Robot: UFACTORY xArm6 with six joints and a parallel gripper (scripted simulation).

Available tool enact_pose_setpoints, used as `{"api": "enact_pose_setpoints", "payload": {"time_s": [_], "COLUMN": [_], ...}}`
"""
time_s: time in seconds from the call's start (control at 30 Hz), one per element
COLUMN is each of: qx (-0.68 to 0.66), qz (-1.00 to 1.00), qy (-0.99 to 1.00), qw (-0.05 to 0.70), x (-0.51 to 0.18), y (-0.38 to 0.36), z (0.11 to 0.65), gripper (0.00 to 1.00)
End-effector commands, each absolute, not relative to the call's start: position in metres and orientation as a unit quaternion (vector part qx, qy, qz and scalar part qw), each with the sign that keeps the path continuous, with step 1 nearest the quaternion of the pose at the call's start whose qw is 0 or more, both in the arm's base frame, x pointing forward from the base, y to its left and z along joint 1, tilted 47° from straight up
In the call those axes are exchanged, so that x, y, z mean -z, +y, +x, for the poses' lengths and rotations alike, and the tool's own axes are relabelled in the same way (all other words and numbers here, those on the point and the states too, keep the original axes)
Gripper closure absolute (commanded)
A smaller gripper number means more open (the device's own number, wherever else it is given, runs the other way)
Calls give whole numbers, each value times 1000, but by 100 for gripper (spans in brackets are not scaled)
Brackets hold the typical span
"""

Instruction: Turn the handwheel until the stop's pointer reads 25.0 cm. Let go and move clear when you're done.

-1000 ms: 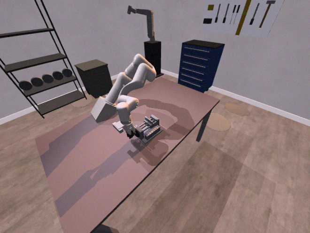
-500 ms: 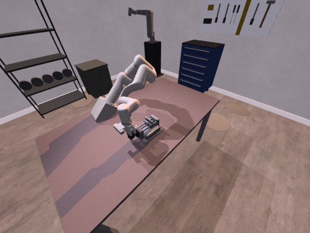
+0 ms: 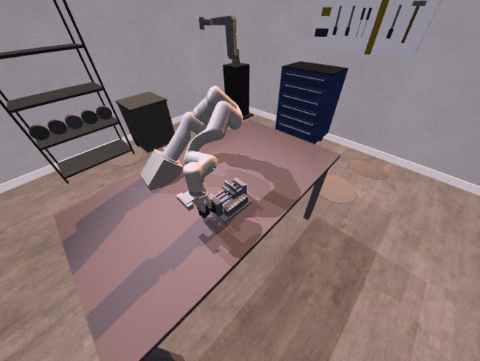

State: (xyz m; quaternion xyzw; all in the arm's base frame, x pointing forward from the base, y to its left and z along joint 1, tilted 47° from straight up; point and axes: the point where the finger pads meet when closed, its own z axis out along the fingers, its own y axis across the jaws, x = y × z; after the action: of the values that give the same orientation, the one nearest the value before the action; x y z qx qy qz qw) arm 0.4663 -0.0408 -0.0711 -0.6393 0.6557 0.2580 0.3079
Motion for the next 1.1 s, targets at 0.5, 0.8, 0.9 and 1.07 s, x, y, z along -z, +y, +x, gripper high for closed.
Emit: {"api": "enact_pose_setpoints", "payload": {"time_s": [0.5, 0.8, 0.9, 1.07], "qx": [-257, -257, -257, -257], "qz": [-639, -639, -639, -639], "qy": [656, 656, 656, 656], "qw": [308, 308, 308, 308], "x": [70, 68, 67, 64], "y": [-43, -44, -46, -48], "z": [481, 486, 488, 492], "gripper": [94, 94, 94, 94]}}
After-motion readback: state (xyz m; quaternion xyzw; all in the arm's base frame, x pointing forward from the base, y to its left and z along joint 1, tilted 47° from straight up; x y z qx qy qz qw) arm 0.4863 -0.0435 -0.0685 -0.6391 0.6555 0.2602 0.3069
